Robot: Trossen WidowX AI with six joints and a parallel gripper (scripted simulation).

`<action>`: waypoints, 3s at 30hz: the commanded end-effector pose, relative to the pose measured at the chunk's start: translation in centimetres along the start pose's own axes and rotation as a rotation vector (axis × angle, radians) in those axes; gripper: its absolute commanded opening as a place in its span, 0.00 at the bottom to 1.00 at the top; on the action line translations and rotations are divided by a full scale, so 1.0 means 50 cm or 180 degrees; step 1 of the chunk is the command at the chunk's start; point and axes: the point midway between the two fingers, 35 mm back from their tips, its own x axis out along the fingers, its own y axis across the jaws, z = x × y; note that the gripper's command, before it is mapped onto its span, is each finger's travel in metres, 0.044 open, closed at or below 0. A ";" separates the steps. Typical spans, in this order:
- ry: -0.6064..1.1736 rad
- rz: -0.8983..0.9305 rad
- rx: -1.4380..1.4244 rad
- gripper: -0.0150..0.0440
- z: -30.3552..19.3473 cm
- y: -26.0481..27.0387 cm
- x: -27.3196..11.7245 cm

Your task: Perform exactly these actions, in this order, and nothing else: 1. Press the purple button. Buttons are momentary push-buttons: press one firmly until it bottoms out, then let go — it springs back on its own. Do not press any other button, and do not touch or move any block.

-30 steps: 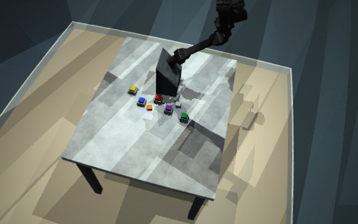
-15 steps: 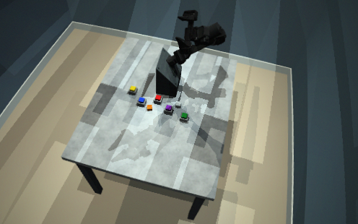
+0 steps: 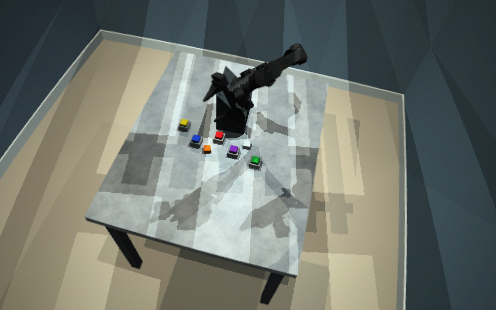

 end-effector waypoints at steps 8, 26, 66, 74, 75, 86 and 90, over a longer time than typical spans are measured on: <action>0.1366 0.1896 0.0317 0.93 -0.257 0.308 0.002; 0.2968 0.3346 0.1105 0.93 -0.442 0.515 -0.174; 0.2968 0.3353 0.1108 0.29 -0.519 0.653 -0.146; 0.2969 0.3356 0.1110 0.29 -0.532 0.675 -0.143; 0.2969 0.3357 0.1110 0.29 -0.533 0.678 -0.143; 0.2969 0.3358 0.1111 0.29 -0.536 0.682 -0.142; 0.2969 0.3358 0.1111 0.29 -0.536 0.682 -0.142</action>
